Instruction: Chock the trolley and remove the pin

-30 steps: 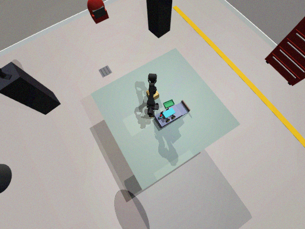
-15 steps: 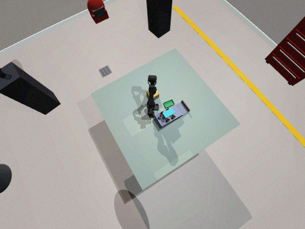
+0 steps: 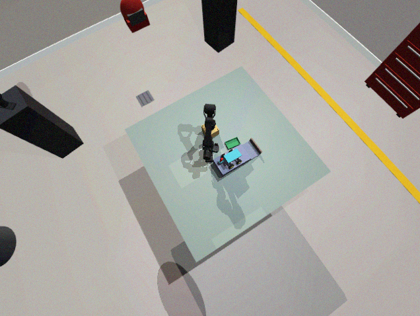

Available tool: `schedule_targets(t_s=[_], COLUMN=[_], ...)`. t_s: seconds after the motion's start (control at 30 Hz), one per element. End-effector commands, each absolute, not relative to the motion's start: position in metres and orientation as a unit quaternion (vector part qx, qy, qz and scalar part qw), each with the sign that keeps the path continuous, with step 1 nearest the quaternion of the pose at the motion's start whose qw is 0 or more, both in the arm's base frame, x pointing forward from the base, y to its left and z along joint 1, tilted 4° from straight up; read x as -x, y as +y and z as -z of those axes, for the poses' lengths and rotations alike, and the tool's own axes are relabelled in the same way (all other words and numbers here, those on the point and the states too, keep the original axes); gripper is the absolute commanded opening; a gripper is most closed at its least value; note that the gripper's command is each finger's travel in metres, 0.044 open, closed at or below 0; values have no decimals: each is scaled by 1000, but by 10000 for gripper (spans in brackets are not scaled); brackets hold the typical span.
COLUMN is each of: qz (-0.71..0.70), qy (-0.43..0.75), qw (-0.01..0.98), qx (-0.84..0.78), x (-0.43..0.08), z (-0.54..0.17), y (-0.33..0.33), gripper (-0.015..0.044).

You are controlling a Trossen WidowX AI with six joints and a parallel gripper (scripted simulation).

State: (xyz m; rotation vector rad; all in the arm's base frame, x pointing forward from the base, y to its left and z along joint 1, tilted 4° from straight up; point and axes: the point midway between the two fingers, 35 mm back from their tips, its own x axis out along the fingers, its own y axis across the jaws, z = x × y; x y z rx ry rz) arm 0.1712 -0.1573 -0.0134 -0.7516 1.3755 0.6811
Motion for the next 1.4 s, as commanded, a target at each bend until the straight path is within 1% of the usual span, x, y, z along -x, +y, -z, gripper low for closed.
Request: schedule_targets(t_s=[0.0, 1.37], qz=[-300, -299], qy=[608, 610], qw=[656, 655], qx=[331, 331], x=[-171, -160], z=[10, -127], y=[-157, -155], gripper=[0, 0])
